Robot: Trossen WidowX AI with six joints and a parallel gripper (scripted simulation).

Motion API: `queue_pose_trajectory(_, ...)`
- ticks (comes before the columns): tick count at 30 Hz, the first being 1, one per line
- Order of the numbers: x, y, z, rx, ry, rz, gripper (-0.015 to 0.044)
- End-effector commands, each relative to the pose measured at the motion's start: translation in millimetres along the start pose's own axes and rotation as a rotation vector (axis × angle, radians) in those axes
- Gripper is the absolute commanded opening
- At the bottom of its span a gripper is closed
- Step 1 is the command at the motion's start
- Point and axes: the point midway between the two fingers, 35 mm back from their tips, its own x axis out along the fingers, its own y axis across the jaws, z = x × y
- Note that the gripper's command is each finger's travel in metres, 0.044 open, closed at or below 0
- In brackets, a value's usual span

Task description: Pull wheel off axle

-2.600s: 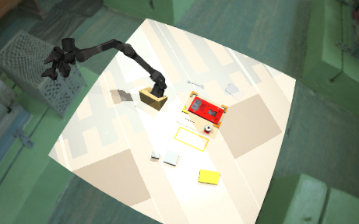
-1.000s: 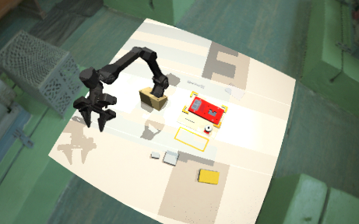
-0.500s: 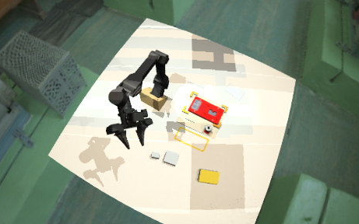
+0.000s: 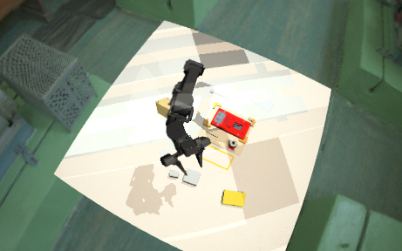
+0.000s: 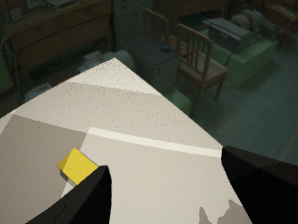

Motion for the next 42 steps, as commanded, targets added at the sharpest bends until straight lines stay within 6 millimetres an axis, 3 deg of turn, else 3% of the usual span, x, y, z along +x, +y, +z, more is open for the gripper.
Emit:
queue_pose_trajectory(1, 23, 40, -14, 0.131, 0.107, 0.038, 0.0300)
queue_pose_trajectory(9, 55, 112, -45, 0.350, 0.309, 0.063, 0.0300)
queue_pose_trajectory(17, 75, 182, -85, 0.560, 0.527, 0.015, 0.0300)
queue_pose_trajectory(25, 80, 250, -135, 0.756, 0.744, -0.116, 0.0300)
queue_pose_trajectory(33, 70, 311, -191, 0.929, 0.935, -0.341, 0.0300)
queue_pose_trajectory(35, 67, 320, -201, 0.954, 0.960, -0.386, 0.0300)
queue_pose_trajectory(42, 66, 321, -202, 0.957, 0.963, -0.391, 0.0300)
